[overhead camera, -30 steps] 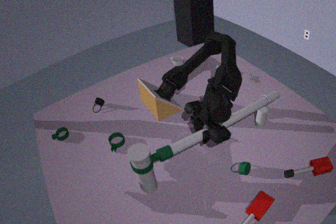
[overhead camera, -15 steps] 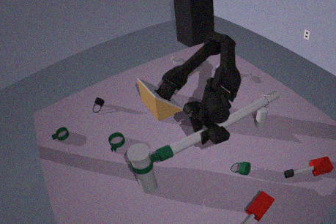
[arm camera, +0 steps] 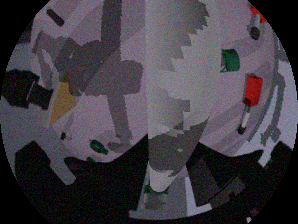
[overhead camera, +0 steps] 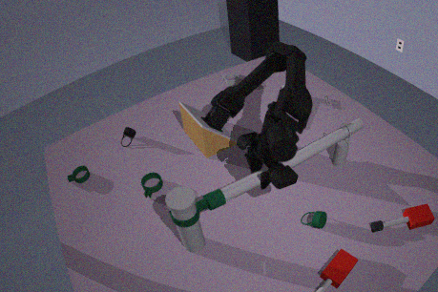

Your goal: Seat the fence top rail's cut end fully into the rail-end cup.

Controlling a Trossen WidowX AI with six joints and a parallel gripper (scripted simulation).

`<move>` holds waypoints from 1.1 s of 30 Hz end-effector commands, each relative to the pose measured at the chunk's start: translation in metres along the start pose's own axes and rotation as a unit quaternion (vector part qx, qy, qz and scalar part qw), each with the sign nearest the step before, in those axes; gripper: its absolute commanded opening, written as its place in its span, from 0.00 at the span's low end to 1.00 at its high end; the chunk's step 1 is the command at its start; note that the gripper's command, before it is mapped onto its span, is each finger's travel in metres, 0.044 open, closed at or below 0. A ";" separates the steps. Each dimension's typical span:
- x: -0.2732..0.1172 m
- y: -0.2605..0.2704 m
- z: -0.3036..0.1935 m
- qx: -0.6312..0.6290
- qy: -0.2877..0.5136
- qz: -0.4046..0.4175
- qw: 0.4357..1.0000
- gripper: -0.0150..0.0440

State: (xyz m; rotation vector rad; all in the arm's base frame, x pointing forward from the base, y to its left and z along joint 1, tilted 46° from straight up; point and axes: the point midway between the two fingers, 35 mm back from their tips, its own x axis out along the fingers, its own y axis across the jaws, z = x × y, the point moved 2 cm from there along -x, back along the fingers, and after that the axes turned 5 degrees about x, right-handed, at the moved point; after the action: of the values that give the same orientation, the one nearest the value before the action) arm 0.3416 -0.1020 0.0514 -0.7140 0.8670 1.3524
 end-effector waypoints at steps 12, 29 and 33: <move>-0.002 -0.001 -0.011 0.002 0.007 -0.004 1.000 0.25; 0.000 -0.001 -0.017 0.002 0.008 -0.004 1.000 0.25; 0.003 -0.001 -0.011 0.001 0.001 0.000 1.000 0.25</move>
State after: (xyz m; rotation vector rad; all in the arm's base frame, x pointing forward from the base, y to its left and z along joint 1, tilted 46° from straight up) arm 0.3413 -0.1098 0.0435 -0.7146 0.8696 1.3517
